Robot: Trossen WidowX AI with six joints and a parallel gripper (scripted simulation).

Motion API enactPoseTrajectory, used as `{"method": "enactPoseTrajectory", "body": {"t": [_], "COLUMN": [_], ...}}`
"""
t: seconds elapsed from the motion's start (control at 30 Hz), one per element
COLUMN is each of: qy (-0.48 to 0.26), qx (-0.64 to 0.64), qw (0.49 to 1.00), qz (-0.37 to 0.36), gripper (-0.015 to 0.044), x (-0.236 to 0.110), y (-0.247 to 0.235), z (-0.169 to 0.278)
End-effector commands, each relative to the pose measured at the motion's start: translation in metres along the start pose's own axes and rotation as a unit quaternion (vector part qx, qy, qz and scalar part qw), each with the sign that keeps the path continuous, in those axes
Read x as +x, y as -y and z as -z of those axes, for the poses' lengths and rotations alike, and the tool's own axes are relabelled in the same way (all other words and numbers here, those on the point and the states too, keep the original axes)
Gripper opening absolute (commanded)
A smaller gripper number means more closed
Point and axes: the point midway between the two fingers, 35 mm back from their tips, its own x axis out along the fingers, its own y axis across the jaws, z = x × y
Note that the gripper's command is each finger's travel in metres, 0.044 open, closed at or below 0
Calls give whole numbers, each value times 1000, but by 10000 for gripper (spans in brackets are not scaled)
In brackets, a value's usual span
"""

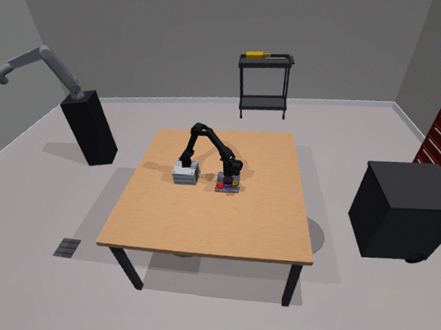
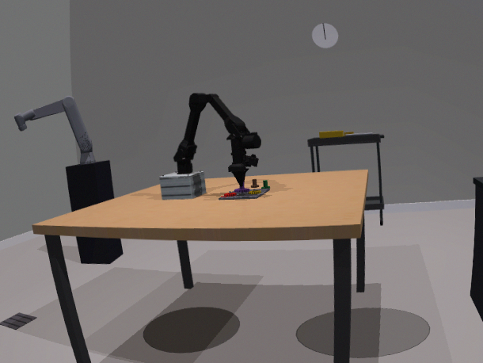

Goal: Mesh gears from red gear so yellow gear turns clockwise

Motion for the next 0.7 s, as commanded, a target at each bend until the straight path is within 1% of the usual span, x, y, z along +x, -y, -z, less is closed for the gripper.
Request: {"method": "enactPoseTrajectory", "body": {"t": [0.0,0.23,0.5,0.67], "qy": [-1,-1,-1,-1], "qx": [-9,23,110,136], "qw": [1000,1000,994,991], "qz": [-1,-1,-1,-1], "gripper": [0,0,0,0], "x": [5,7,2,4], "y": [0,-1,-1,0], "z": [0,0,1,1]}}
